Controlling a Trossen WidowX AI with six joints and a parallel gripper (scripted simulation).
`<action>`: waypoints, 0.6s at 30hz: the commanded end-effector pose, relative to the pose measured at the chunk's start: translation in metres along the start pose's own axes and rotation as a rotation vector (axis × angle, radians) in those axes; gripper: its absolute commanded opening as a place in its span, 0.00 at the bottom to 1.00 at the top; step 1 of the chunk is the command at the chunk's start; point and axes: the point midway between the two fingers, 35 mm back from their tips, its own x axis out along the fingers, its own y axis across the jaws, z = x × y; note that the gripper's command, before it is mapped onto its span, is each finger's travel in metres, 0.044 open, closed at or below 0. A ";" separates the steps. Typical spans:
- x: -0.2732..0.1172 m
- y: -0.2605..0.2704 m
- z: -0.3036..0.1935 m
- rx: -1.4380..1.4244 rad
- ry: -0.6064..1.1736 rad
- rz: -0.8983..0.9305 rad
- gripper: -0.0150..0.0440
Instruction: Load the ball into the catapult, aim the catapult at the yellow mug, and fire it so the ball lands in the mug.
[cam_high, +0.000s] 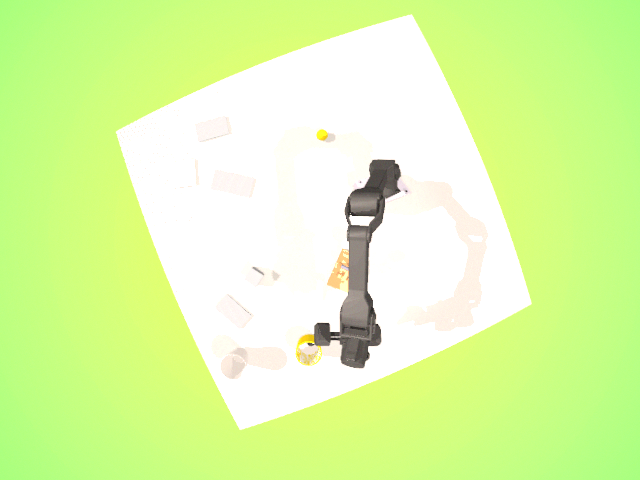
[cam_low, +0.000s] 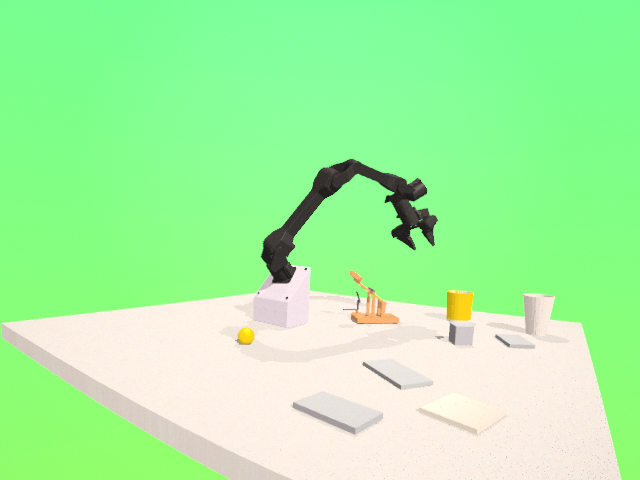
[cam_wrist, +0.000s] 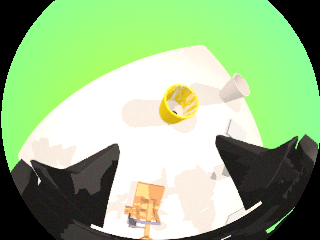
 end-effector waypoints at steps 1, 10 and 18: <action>0.000 -0.030 0.010 0.137 -0.043 -0.004 1.00; -0.005 -0.061 0.016 0.318 -0.100 0.005 1.00; -0.001 -0.071 0.018 0.331 -0.098 -0.005 1.00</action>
